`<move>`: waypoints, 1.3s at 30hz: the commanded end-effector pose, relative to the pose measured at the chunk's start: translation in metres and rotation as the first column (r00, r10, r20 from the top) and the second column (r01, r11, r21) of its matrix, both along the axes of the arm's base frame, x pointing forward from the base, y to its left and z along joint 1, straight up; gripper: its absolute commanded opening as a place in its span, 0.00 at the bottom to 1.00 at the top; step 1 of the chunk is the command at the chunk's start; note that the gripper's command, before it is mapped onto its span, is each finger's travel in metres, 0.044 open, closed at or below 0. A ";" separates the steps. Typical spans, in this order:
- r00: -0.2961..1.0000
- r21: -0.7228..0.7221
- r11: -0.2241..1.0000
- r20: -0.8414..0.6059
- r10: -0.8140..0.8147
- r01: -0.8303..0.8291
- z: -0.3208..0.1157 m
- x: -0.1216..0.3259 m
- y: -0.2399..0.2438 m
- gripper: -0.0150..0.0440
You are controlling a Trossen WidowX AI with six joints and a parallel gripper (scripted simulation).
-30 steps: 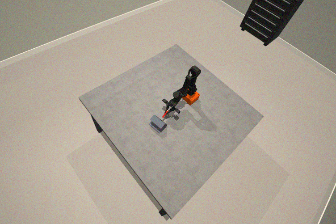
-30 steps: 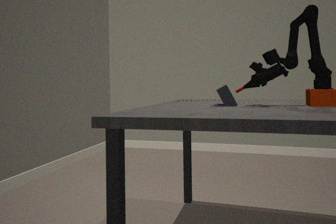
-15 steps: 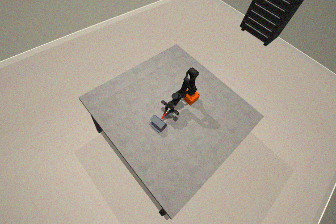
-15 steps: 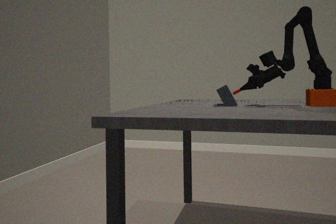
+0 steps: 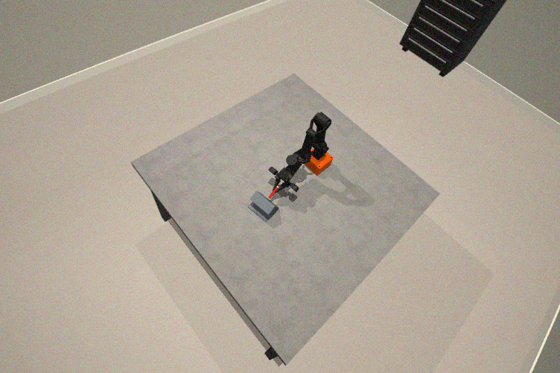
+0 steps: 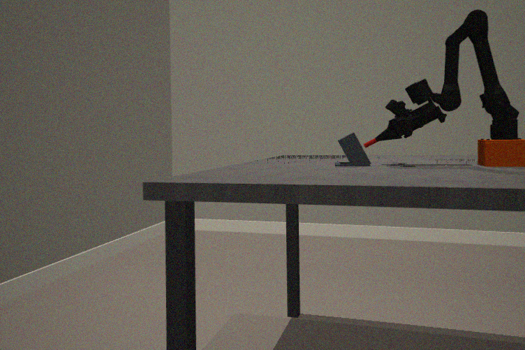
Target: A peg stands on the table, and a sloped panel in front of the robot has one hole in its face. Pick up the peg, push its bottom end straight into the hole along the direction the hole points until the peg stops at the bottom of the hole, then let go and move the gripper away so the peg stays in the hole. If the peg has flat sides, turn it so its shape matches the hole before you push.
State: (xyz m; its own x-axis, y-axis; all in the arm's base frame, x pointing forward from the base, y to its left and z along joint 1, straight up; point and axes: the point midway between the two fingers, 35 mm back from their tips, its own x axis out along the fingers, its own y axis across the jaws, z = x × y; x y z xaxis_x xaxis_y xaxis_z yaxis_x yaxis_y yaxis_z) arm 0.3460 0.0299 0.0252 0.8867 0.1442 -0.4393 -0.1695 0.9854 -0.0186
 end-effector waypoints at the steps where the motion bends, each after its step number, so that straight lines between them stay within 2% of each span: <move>1: 1.000 0.000 1.000 0.000 0.000 0.000 0.000 0.001 0.000 0.25; 39: 1.000 0.000 1.000 0.001 0.000 0.000 -0.009 0.020 0.002 0.25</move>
State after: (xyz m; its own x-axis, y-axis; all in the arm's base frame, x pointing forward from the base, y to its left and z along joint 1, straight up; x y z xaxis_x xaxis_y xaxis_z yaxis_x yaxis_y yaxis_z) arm 0.3629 0.0320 0.0169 0.8859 0.1478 -0.4396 -0.1735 0.9847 -0.0185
